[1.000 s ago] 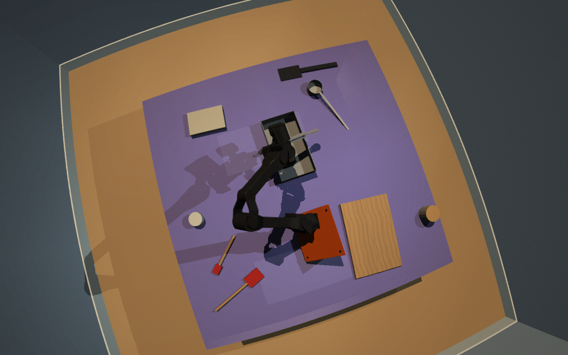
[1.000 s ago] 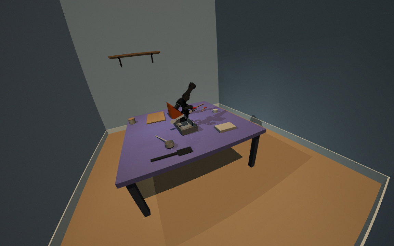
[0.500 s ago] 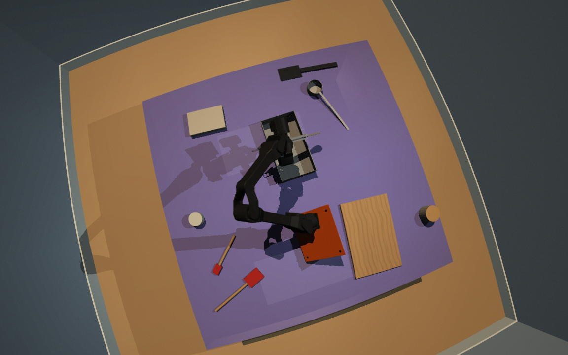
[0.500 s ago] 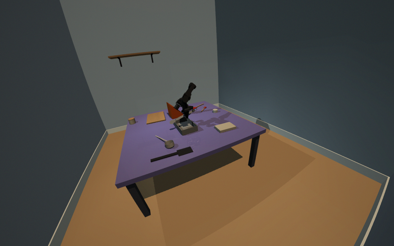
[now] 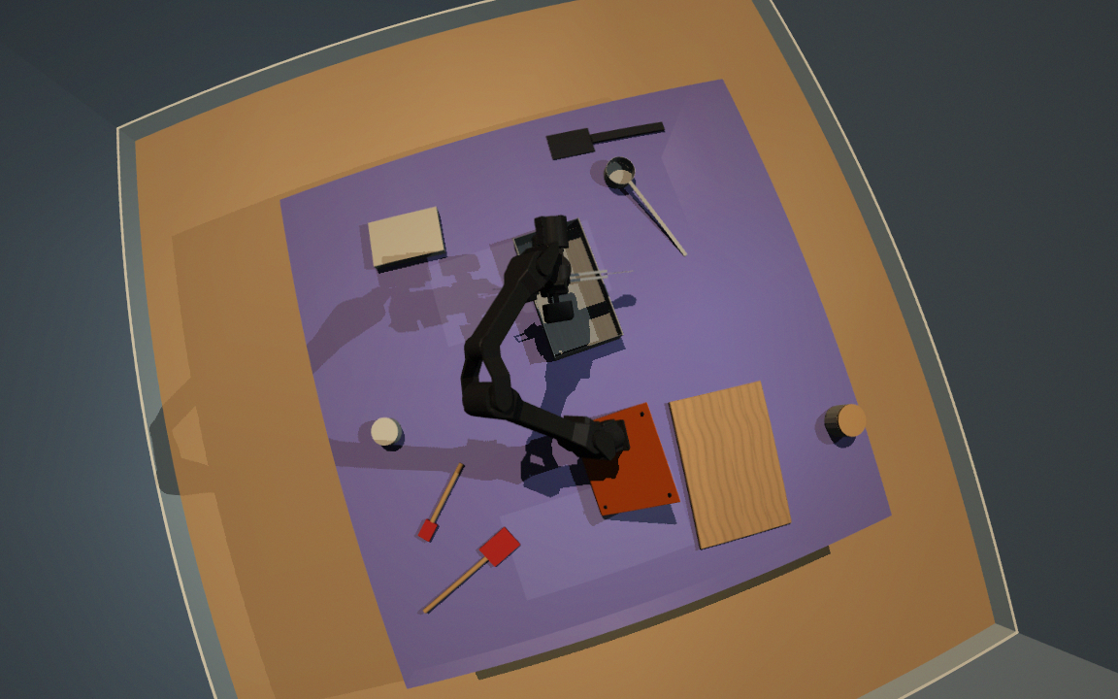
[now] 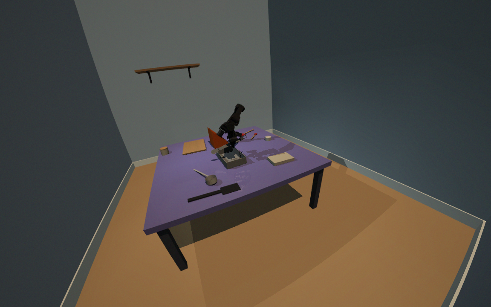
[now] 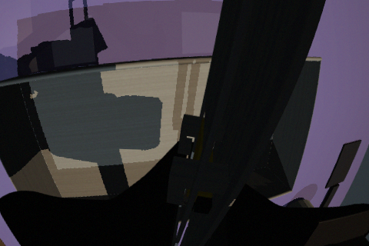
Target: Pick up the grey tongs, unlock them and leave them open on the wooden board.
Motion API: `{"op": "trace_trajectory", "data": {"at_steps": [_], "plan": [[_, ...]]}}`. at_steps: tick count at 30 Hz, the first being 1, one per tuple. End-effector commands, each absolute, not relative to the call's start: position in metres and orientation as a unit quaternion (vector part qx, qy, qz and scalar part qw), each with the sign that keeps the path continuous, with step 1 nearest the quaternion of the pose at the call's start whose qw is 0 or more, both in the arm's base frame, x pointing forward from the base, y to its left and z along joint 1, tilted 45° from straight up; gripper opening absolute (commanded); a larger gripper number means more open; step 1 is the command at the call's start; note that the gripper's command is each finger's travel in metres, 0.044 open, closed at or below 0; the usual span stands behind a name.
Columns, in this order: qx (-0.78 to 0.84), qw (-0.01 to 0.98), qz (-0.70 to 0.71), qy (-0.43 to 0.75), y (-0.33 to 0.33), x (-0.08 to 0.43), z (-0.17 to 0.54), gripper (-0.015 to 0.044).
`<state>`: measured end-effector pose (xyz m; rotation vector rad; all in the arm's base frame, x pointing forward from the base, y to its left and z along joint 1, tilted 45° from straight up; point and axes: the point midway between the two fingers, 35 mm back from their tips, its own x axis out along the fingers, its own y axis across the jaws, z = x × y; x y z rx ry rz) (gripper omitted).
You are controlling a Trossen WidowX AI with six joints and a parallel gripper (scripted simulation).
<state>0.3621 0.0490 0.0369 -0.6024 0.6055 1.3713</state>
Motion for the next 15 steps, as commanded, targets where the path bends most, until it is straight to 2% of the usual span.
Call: {"op": "trace_trajectory", "data": {"at_steps": [1,15], "plan": [[-0.261,0.677,0.626,0.285,0.0482,0.3643,0.0398,-0.015],[-0.228,0.642,0.658,0.32,0.0497,0.3603,0.0452,-0.015]]}}
